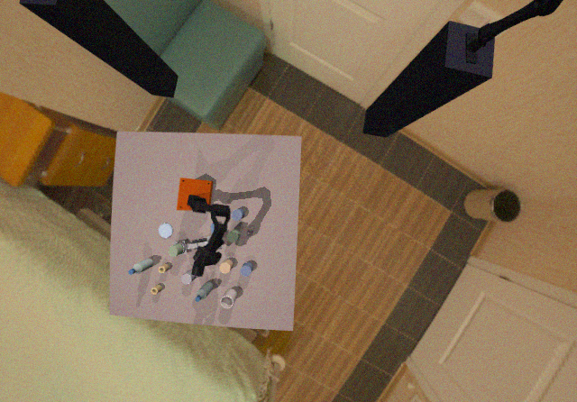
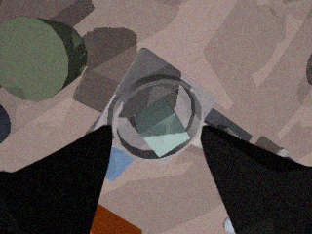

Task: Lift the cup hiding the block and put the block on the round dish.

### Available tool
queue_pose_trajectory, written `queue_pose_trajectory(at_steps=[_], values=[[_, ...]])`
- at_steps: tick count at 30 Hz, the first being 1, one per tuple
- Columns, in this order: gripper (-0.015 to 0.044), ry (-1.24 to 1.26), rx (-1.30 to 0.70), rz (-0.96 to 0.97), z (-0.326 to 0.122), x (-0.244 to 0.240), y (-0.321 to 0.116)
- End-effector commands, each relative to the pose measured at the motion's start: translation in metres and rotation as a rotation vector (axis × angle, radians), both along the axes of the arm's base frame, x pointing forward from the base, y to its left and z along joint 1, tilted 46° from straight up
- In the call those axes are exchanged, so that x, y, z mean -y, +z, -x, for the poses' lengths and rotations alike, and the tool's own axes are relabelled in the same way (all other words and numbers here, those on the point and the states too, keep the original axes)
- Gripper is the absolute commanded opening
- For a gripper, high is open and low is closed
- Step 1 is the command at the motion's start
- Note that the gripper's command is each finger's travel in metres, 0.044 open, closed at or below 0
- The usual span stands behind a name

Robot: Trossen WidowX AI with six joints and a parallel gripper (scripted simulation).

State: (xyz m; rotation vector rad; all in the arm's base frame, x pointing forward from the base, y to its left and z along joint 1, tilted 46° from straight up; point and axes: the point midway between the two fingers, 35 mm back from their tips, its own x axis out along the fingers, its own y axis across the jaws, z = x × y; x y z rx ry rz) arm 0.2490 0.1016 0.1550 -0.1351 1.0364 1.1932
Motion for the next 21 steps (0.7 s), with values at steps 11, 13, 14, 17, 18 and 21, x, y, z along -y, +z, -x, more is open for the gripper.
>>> queue_pose_trajectory(at_steps=[11, 13, 14, 17, 18, 21], values=[[0.0260, 0.340, 0.287, -0.036, 0.000, 0.015, -0.009], [0.0260, 0.392, 0.332, -0.043, 0.001, 0.017, -0.010], [0.0260, 0.413, 0.350, -0.047, 0.001, 0.017, -0.011], [0.0260, 0.429, 0.365, -0.049, 0.001, 0.018, -0.011], [0.0260, 0.429, 0.365, -0.049, 0.001, 0.018, -0.011], [0.0260, 0.429, 0.365, -0.049, 0.001, 0.016, -0.014]])
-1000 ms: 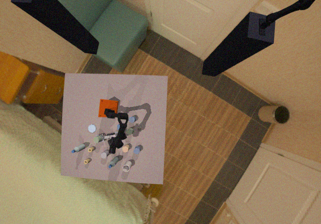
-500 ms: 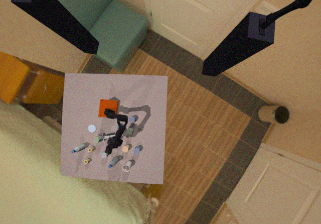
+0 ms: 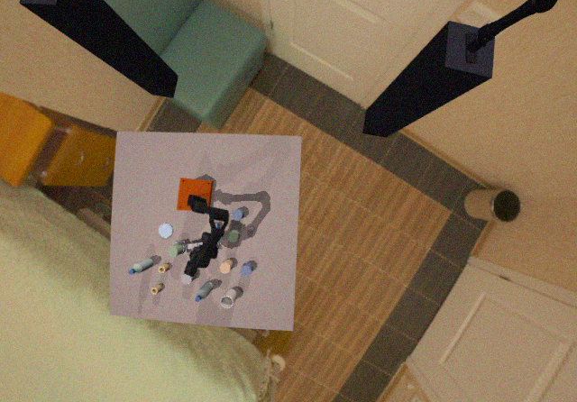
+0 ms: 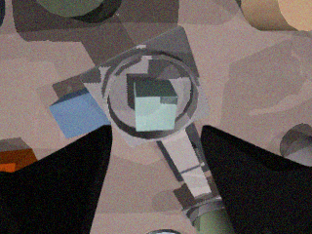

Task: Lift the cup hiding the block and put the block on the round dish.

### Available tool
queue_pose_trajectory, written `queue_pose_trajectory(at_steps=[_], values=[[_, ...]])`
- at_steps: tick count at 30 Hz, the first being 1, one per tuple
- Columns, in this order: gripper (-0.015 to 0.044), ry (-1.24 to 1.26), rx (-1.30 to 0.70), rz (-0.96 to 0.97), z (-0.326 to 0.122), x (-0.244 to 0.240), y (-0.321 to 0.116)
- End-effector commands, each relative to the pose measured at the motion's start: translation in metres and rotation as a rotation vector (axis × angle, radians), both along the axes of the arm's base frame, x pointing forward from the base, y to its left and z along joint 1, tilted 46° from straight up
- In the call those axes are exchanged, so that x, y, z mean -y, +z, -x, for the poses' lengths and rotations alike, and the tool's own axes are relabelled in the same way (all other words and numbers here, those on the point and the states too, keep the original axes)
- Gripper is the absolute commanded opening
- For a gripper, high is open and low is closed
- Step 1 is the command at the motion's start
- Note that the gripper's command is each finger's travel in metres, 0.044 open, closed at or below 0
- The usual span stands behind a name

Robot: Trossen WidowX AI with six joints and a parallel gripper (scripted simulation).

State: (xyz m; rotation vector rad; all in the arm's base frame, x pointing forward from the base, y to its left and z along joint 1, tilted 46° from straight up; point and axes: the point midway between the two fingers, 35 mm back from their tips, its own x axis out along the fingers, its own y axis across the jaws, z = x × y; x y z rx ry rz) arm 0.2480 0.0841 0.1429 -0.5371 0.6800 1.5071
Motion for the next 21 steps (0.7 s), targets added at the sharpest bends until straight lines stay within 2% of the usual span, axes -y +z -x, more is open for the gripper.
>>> queue_pose_trajectory(at_steps=[1, 21], values=[[0.0260, 0.004, 0.006, -0.006, 0.000, -0.005, -0.004], [0.0260, 0.004, 0.006, -0.006, 0.001, -0.028, -0.027]])
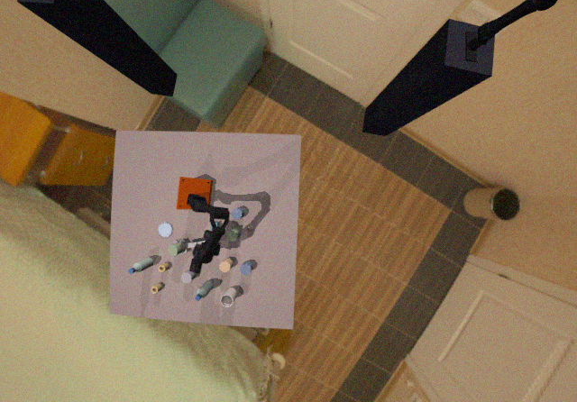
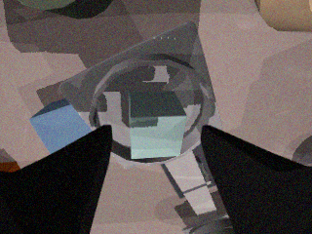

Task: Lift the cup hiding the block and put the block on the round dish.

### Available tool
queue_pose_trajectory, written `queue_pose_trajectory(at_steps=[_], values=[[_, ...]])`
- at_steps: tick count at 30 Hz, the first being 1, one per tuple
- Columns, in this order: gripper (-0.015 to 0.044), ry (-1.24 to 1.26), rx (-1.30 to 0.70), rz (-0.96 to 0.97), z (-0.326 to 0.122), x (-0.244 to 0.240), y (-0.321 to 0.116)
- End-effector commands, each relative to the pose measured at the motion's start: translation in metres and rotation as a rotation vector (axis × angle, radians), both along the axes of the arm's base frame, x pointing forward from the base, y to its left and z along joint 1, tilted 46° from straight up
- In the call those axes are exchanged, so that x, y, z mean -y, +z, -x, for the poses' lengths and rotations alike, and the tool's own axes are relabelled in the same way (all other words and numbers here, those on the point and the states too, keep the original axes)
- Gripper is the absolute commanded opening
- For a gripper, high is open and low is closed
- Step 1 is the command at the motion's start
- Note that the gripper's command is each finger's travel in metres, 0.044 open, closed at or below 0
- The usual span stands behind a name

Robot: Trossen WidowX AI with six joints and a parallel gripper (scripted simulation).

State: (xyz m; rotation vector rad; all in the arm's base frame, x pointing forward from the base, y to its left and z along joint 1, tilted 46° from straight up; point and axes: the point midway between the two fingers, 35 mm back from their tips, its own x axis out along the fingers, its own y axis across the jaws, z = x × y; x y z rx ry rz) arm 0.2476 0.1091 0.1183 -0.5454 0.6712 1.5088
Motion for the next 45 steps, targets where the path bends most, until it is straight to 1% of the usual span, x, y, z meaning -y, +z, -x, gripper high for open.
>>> queue_pose_trajectory(at_steps=[1, 9, 13, 19, 23, 24, 31, 45], values=[[0.0260, -0.001, -0.003, -0.005, 0.001, -0.004, -0.003], [0.0260, -0.001, -0.003, -0.007, 0.002, -0.012, -0.010], [0.0155, -0.001, -0.003, -0.007, 0.002, -0.012, -0.010], [0.0115, -0.001, -0.003, -0.007, 0.002, -0.012, -0.010], [0.0010, -0.027, 0.002, 0.008, -0.001, -0.007, -0.010], [0.0000, -0.045, 0.006, 0.019, -0.004, -0.004, -0.010], [0.0000, -0.044, 0.005, 0.025, -0.007, 0.009, 0.002], [0.0000, -0.003, -0.005, -0.001, -0.004, 0.055, 0.052]])
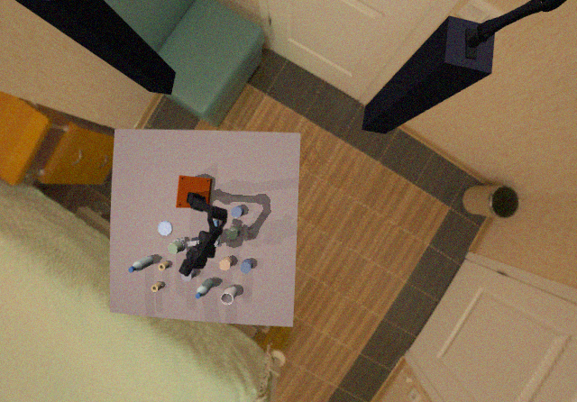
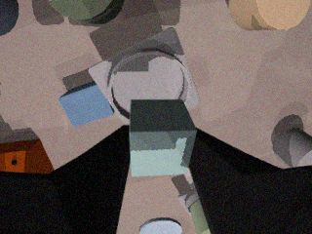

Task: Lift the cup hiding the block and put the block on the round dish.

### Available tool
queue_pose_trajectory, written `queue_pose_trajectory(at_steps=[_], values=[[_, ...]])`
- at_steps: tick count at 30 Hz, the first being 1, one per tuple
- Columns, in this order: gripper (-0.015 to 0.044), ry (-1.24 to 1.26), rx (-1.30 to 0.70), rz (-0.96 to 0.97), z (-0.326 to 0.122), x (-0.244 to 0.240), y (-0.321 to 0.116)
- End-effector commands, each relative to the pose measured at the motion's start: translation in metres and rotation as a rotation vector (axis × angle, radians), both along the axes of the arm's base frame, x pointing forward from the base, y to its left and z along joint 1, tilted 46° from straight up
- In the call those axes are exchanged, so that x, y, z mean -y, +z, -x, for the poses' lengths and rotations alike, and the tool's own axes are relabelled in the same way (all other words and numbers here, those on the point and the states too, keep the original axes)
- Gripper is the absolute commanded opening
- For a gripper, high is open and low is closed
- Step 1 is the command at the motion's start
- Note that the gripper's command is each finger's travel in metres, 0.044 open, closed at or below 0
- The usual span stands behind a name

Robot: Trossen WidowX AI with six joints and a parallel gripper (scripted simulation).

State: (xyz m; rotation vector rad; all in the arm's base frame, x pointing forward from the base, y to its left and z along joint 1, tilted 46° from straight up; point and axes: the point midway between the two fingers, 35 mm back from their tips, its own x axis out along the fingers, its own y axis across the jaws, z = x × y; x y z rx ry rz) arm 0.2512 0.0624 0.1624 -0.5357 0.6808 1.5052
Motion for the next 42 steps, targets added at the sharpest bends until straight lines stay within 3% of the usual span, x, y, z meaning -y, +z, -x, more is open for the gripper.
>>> queue_pose_trajectory(at_steps=[1, 42], values=[[0.0000, 0.006, 0.005, -0.003, 0.000, 0.009, 0.010], [0.0000, -0.017, 0.007, 0.033, -0.053, 0.122, -0.136]])
